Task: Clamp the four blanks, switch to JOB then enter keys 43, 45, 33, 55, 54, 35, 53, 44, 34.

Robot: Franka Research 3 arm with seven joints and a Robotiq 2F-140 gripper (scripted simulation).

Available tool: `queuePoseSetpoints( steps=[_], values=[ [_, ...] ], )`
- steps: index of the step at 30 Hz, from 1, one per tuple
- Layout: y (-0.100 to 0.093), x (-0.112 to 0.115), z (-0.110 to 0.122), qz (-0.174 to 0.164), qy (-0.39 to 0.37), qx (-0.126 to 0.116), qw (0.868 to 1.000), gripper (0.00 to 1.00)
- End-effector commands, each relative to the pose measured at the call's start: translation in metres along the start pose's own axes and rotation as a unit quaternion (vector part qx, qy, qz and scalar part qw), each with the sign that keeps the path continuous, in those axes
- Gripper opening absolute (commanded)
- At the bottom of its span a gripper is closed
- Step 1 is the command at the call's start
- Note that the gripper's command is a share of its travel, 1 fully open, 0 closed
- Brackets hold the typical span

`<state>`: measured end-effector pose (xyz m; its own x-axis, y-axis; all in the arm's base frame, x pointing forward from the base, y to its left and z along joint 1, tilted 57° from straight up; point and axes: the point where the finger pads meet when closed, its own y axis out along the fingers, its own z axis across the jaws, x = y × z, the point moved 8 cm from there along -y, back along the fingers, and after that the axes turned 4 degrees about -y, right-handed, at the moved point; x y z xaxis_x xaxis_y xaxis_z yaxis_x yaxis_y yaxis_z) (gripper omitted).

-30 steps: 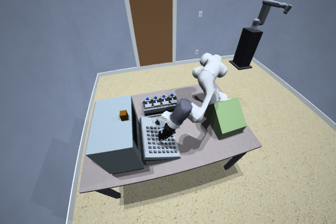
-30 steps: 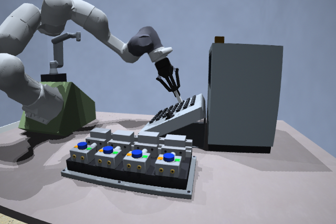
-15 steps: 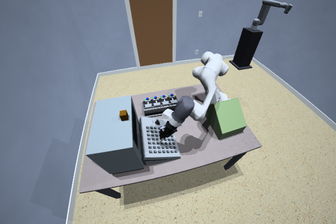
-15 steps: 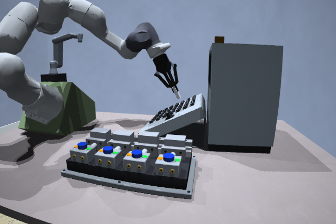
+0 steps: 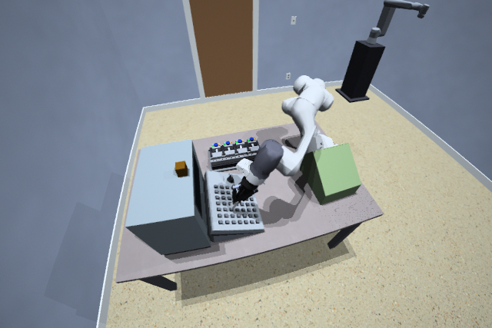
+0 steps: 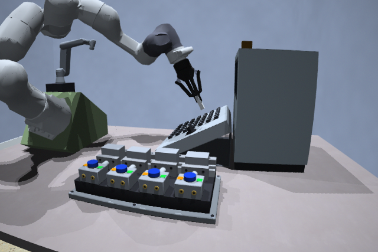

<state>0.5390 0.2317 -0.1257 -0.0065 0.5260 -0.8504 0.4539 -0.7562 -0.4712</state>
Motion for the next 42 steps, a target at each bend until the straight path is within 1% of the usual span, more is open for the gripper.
queuePoseSetpoints(
  steps=[1,4,7,16,29,42],
  values=[
    [0.001,-0.003,-0.01,0.003,-0.005,0.001,1.0,0.0],
    [0.001,-0.003,-0.02,0.003,-0.005,0.001,1.0,0.0],
    [0.001,-0.003,-0.024,0.003,-0.005,0.001,1.0,0.0],
    [0.003,-0.003,-0.024,0.003,-0.005,0.001,1.0,0.0],
    [0.022,-0.004,-0.024,0.003,-0.005,0.001,1.0,0.0],
    [0.023,-0.004,-0.024,0.003,-0.005,0.001,1.0,0.0]
  ],
)
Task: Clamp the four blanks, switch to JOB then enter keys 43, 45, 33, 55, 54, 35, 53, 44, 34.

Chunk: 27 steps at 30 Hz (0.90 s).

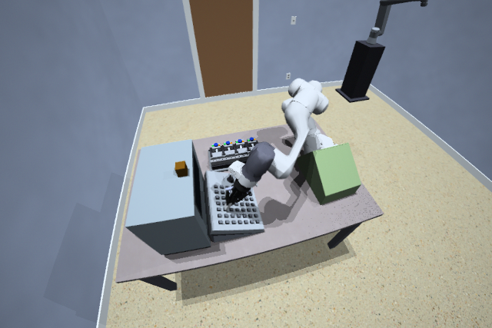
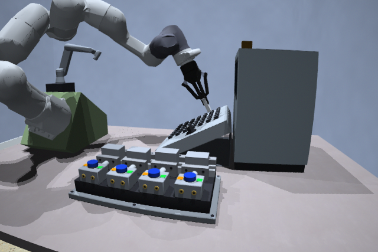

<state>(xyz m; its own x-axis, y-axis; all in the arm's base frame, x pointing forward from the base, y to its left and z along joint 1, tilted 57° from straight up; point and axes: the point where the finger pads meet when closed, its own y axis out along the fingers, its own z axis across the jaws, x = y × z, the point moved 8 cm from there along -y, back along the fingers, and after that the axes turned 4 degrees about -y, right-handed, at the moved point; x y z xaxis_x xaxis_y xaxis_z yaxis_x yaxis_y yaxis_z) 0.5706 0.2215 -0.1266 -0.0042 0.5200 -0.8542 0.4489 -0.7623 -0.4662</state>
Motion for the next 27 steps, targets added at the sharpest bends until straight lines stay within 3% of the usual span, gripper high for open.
queuePoseSetpoints(
  steps=[1,27],
  values=[
    [0.0005,0.0012,0.0,0.0,-0.004,-0.001,1.0,0.0],
    [0.0046,0.0012,0.0,0.0,-0.004,-0.001,1.0,0.0]
  ],
)
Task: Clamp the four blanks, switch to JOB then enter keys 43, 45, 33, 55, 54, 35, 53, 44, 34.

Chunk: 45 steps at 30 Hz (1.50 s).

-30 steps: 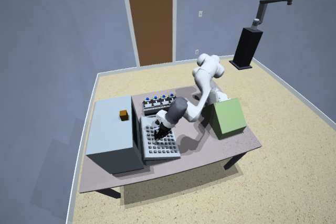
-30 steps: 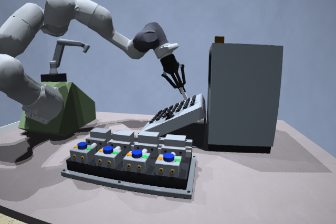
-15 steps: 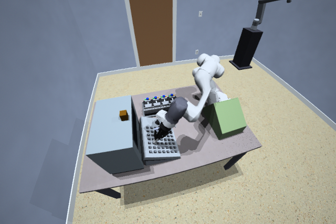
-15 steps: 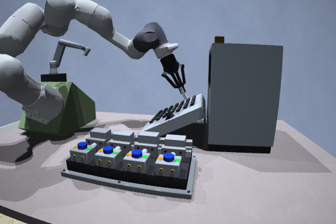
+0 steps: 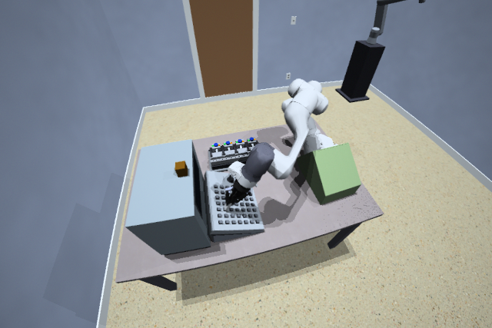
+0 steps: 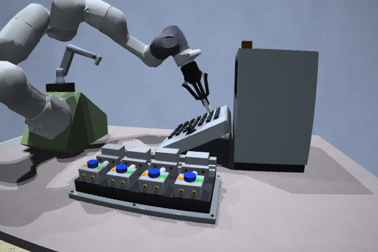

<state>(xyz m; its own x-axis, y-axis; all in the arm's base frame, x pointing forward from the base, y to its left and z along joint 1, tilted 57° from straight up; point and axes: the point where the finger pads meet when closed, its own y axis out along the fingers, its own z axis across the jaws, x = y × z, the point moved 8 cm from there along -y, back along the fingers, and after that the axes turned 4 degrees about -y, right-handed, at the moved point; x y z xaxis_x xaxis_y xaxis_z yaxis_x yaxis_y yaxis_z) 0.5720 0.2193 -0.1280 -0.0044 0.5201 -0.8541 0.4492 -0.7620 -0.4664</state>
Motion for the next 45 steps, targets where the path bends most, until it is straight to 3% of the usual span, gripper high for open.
queuePoseSetpoints(
  steps=[1,45],
  values=[
    [0.0022,0.0011,0.0001,0.0,-0.004,-0.001,1.0,0.0],
    [0.012,0.0011,0.0001,0.0,-0.004,-0.001,1.0,0.0]
  ],
)
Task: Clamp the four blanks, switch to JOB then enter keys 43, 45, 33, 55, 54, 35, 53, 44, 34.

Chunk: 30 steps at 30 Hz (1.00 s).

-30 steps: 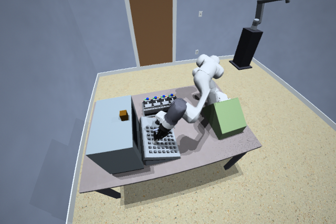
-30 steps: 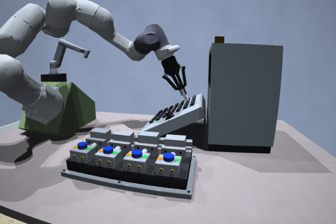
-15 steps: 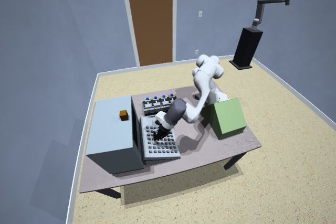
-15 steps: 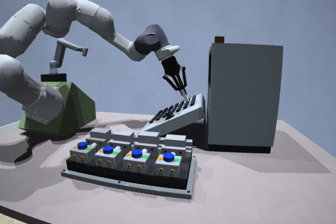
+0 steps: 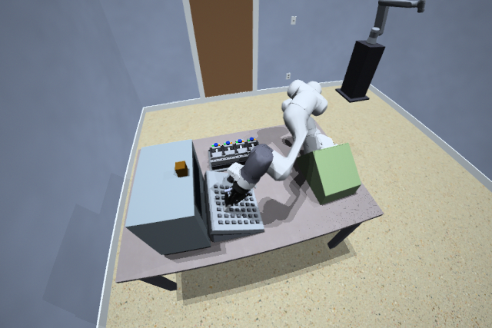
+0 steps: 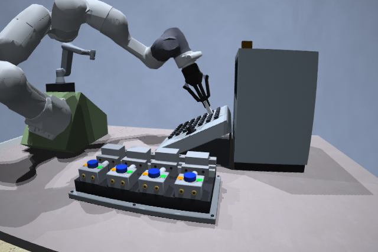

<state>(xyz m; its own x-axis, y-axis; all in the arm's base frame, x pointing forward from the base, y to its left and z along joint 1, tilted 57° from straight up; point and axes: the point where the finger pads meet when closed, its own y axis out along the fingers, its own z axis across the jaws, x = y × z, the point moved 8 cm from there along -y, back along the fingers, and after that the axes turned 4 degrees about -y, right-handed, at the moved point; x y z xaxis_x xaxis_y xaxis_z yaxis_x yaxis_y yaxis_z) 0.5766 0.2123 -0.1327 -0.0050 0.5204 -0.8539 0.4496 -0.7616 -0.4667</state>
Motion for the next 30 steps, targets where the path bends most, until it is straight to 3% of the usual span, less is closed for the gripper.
queuePoseSetpoints(
  steps=[1,21,30],
  values=[
    [0.002,0.001,0.0,0.0,-0.004,-0.001,1.0,0.0],
    [-0.005,0.001,0.0,0.0,-0.004,-0.001,1.0,0.0],
    [-0.021,0.001,0.0,0.0,-0.004,-0.001,1.0,0.0]
  ],
)
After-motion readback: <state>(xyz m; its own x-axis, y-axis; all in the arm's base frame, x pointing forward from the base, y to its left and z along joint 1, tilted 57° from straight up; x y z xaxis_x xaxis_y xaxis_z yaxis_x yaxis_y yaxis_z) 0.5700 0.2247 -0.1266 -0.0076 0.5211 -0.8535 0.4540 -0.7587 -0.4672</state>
